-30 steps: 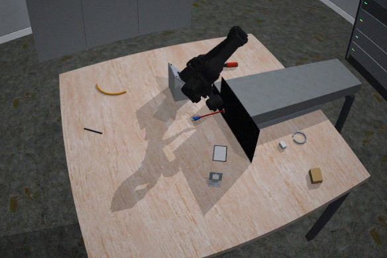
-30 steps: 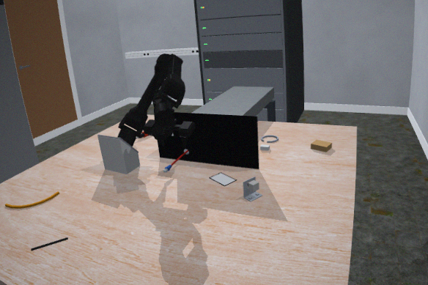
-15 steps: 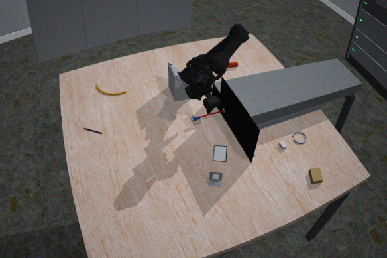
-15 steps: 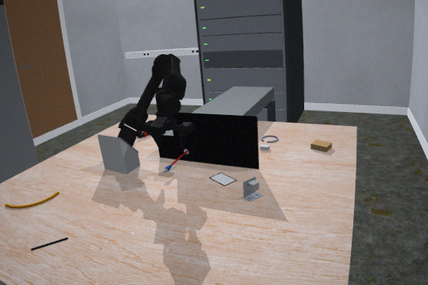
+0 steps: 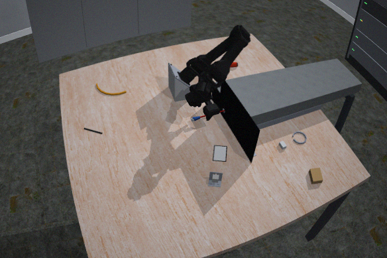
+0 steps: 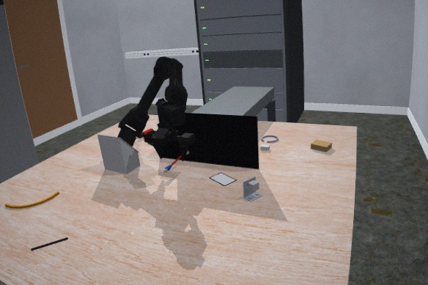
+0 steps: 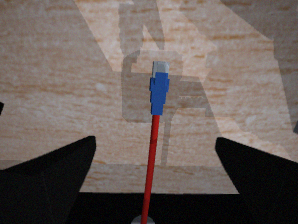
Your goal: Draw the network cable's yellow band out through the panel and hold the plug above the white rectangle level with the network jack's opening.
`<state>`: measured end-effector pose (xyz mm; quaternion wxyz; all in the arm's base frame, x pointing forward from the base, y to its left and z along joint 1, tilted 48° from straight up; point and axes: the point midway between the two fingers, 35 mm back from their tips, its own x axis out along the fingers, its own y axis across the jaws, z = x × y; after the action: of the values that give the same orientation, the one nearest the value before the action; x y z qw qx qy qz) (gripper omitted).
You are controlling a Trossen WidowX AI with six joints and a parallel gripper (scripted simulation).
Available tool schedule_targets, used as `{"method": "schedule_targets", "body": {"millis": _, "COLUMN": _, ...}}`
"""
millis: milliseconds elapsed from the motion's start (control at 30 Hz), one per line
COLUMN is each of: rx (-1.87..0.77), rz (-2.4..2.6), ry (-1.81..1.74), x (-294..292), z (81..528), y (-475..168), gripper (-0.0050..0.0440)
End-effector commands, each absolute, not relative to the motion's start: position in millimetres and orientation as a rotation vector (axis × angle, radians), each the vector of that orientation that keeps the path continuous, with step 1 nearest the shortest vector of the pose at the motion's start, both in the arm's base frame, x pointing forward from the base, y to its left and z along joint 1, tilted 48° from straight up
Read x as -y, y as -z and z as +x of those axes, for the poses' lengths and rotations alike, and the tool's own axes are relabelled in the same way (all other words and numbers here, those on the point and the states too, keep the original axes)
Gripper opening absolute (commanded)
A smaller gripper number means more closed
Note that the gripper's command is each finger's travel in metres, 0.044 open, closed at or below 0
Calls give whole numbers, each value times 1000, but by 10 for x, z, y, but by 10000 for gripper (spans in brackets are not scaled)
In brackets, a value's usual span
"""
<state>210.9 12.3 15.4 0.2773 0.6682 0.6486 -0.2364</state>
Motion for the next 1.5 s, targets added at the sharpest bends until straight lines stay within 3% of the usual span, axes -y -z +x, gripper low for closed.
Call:
{"method": "schedule_targets", "body": {"millis": 0, "rx": -1736, "rz": 1798, "ry": 630, "x": -166, "z": 2132, "y": -116, "gripper": 440}}
{"method": "schedule_targets", "body": {"millis": 1033, "rx": -1733, "rz": 1798, "ry": 624, "x": -473, "z": 2147, "y": 146, "gripper": 440}}
{"method": "schedule_targets", "body": {"millis": 1467, "rx": -1725, "rz": 1793, "ry": 621, "x": -454, "z": 2171, "y": 142, "gripper": 128}}
